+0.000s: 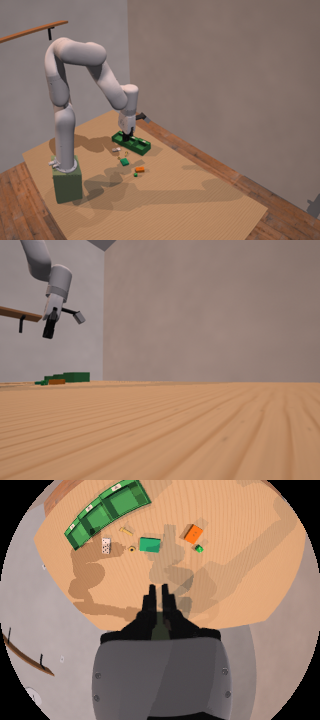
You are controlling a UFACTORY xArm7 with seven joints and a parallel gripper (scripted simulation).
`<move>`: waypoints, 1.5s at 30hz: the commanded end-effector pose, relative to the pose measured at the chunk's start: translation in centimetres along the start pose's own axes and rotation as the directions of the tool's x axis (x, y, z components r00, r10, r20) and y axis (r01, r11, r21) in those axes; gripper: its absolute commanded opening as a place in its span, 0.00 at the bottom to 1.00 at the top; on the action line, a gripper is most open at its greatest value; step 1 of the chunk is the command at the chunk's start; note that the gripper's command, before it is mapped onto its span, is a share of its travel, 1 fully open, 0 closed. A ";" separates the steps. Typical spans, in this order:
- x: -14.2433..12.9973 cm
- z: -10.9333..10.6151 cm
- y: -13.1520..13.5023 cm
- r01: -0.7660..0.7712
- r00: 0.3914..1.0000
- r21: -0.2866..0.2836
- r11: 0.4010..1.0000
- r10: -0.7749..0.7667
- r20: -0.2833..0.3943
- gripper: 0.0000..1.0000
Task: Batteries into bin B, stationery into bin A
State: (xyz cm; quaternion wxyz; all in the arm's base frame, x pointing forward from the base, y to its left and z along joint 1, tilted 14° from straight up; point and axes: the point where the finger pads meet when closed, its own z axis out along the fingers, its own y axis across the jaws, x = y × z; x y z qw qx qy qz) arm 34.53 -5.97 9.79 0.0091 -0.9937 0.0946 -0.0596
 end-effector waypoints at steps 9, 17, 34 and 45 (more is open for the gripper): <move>1.3 -1.5 -4.1 0.115 0.985 -0.100 0.988 -0.126 -0.120 0.07; 1.3 -1.5 -4.2 0.115 0.985 -0.100 0.988 -0.126 -0.120 0.07; 10.5 6.6 -6.2 0.375 0.917 -0.128 0.918 -0.388 -0.089 0.07; 14.0 9.7 -7.0 0.375 0.917 -0.128 0.918 -0.388 -0.090 0.07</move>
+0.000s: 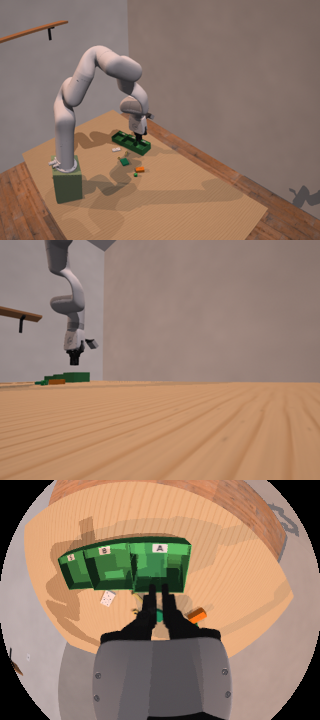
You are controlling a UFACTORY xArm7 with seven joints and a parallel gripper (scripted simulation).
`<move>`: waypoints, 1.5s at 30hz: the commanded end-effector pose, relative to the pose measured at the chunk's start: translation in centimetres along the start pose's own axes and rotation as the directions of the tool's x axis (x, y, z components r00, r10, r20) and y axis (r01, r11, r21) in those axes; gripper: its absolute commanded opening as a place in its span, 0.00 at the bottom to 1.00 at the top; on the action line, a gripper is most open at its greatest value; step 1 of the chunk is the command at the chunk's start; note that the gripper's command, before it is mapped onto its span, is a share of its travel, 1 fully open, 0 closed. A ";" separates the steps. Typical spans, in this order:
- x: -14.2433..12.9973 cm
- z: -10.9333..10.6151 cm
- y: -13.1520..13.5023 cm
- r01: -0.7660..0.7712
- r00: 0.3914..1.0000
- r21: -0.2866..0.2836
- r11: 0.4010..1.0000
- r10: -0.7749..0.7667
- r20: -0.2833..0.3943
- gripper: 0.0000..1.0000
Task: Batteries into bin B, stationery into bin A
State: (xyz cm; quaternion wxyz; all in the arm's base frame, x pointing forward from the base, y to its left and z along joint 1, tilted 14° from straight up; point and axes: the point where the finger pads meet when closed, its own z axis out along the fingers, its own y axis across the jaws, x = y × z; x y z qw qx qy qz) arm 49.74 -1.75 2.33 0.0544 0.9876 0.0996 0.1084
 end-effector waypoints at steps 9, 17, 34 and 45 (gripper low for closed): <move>0.8 1.6 0.1 -0.002 1.000 -0.016 1.000 0.002 -0.004 0.07; 0.9 3.4 0.1 -0.002 1.000 -0.016 1.000 0.002 -0.004 0.07; 0.9 6.5 0.1 -0.002 1.000 -0.016 1.000 0.002 -0.004 0.07; 0.9 6.5 0.1 -0.002 1.000 -0.016 1.000 0.002 -0.004 0.07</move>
